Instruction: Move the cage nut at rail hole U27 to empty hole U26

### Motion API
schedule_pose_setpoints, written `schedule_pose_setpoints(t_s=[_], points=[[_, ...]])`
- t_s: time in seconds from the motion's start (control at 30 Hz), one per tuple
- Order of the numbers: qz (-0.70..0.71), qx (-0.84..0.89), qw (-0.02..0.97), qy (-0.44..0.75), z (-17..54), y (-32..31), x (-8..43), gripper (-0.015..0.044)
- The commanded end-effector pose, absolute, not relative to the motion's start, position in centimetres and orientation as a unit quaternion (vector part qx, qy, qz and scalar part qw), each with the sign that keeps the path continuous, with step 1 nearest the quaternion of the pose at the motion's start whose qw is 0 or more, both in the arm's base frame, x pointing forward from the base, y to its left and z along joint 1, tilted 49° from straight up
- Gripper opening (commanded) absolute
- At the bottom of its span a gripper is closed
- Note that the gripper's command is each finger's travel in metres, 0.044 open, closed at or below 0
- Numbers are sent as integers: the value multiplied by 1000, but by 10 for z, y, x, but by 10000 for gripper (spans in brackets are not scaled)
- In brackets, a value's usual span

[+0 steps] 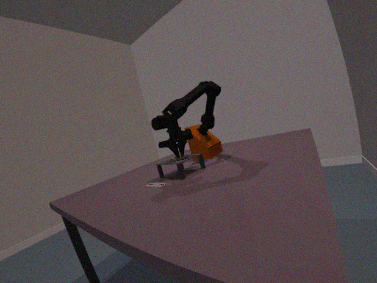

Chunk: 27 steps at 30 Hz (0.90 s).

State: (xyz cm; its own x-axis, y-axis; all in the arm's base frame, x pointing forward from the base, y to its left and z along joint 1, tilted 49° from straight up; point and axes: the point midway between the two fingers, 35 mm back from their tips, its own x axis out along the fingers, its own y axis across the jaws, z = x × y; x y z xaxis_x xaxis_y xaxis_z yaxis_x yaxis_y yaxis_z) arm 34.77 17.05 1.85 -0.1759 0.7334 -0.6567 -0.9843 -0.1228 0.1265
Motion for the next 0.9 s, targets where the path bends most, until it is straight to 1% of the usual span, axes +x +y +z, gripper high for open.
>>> schedule_pose_setpoints(t_s=[0.0,0.5,0.87], points=[[714,-223,602,278,19,171,348,120],[714,-223,602,278,19,171,349,120],[714,-226,601,278,19,171,348,47]])
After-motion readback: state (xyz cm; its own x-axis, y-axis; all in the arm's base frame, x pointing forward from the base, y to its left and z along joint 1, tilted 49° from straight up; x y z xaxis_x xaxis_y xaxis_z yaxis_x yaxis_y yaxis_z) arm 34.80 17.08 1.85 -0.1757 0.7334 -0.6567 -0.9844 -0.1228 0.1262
